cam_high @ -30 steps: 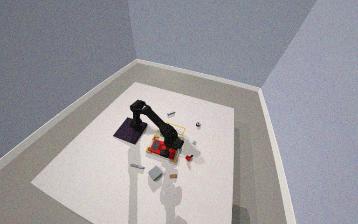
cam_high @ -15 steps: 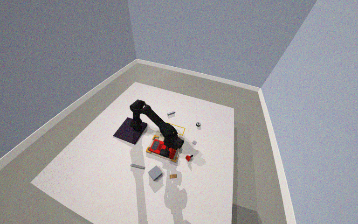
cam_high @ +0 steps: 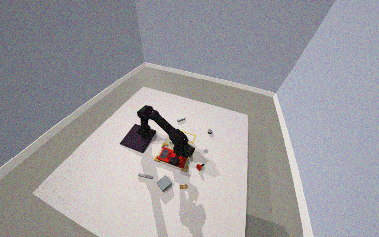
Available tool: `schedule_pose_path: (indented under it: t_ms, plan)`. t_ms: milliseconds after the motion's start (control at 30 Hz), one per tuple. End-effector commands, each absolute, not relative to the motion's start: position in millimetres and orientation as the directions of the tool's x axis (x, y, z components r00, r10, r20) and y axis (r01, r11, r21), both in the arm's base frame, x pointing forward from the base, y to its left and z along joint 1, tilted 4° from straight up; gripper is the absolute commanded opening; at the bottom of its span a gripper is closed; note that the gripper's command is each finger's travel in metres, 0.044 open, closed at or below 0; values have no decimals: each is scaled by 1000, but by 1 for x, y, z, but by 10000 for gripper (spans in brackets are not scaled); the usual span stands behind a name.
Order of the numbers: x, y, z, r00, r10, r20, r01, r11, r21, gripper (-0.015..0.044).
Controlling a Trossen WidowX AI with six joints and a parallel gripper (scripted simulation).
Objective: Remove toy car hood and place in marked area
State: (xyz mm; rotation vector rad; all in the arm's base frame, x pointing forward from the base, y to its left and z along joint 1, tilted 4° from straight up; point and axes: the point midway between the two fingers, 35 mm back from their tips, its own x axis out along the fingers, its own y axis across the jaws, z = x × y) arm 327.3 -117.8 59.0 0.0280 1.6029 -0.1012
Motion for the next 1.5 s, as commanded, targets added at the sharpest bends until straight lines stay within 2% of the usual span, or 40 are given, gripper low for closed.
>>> schedule_pose_path:
  t_ms: [0,933,1467]
  plan:
    - [330,-119,64,-25,-49,-999,84,995,-51,0]
    - [330,-115,109,-34,-45,-998,80,996,-48,0]
    - [345,-28,108,-27,-38,-999,81,996,-40,0]
